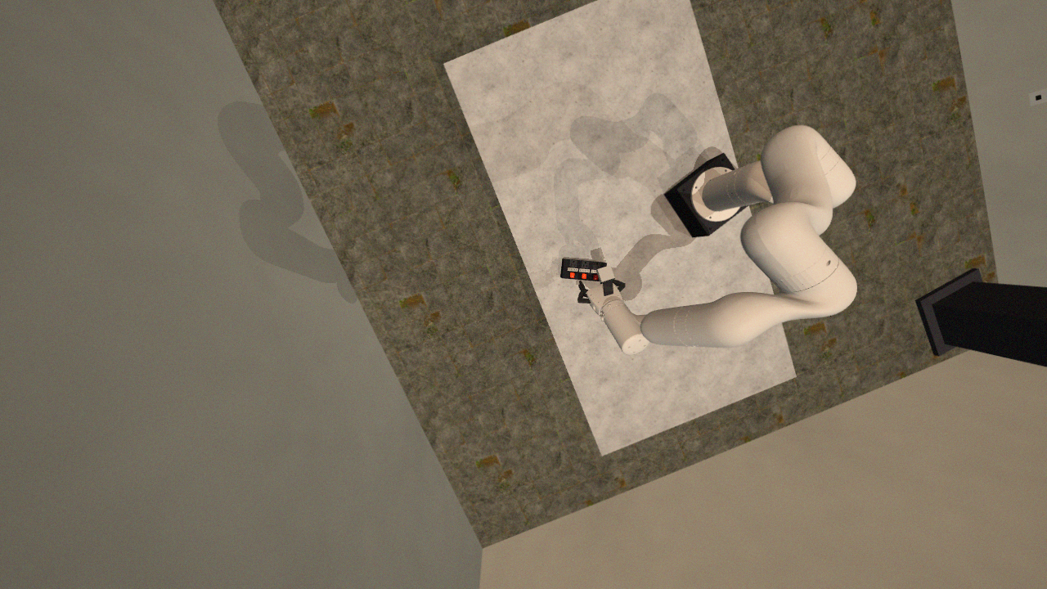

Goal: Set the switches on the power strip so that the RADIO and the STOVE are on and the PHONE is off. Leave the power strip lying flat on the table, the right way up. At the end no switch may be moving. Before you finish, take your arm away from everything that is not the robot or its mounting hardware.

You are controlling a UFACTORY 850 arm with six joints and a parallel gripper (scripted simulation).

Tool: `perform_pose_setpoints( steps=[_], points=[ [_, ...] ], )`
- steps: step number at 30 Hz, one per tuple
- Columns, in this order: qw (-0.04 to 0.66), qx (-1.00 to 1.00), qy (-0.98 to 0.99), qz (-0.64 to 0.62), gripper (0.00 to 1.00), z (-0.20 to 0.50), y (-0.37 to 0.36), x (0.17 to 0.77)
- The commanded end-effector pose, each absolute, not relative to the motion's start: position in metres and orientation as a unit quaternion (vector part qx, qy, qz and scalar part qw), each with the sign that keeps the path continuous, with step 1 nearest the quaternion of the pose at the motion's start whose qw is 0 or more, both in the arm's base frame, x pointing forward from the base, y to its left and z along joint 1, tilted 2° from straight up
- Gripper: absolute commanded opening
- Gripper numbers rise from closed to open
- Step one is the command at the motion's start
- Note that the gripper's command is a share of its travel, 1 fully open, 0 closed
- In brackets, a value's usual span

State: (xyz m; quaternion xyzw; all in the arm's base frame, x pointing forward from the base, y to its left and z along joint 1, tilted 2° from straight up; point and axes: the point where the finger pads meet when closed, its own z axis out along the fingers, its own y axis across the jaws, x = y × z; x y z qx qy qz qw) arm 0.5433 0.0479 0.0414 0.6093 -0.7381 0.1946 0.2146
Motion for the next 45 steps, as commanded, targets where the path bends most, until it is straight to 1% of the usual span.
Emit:
perform_pose_setpoints(
  steps=[1, 42, 45],
  points=[
    [0.214, 0.609, -0.738, 0.195, 1.0, 0.0422, 0.0481, 0.5441],
    [0.214, 0.609, -0.738, 0.195, 1.0, 0.0422, 0.0481, 0.5441],
    [0.203, 0.585, -0.763, 0.187, 1.0, 0.0423, 0.0484, 0.5409]
  ],
)
